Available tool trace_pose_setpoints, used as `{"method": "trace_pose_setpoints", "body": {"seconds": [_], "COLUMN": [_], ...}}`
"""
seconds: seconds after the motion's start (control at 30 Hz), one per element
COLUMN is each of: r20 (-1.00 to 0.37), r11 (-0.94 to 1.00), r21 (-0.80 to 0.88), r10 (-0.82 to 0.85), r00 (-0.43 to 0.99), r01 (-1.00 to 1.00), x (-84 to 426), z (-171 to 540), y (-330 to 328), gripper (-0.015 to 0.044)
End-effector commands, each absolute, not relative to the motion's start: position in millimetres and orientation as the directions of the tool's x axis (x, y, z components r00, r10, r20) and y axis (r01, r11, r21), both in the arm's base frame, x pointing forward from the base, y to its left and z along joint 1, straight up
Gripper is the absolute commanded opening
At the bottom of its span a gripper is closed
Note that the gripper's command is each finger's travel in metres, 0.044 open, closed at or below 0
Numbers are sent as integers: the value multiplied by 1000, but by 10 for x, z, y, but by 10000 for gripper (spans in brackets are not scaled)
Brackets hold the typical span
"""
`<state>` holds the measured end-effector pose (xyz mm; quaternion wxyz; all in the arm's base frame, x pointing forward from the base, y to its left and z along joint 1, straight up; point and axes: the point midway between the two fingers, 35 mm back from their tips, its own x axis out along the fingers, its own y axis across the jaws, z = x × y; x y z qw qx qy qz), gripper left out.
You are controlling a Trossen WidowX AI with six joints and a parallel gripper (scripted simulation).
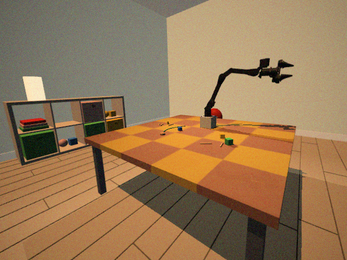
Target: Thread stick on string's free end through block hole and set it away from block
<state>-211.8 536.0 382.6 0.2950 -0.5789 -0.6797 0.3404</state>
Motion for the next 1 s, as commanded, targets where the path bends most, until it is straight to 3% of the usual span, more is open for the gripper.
{"method": "trace_pose_setpoints", "body": {"seconds": [0.0, 0.47, 0.97], "r20": [-71, -322, -593], "r11": [-28, -429, -694], "r21": [-812, -812, -719], "r10": [996, 895, 575], "r00": [-50, 309, 563], "r01": [583, 395, -48], "x": [-1478, 866, 3025], "z": [3559, 2715, 1787], "y": [5562, 5509, 4194], "gripper": [440, 440, 440]}}
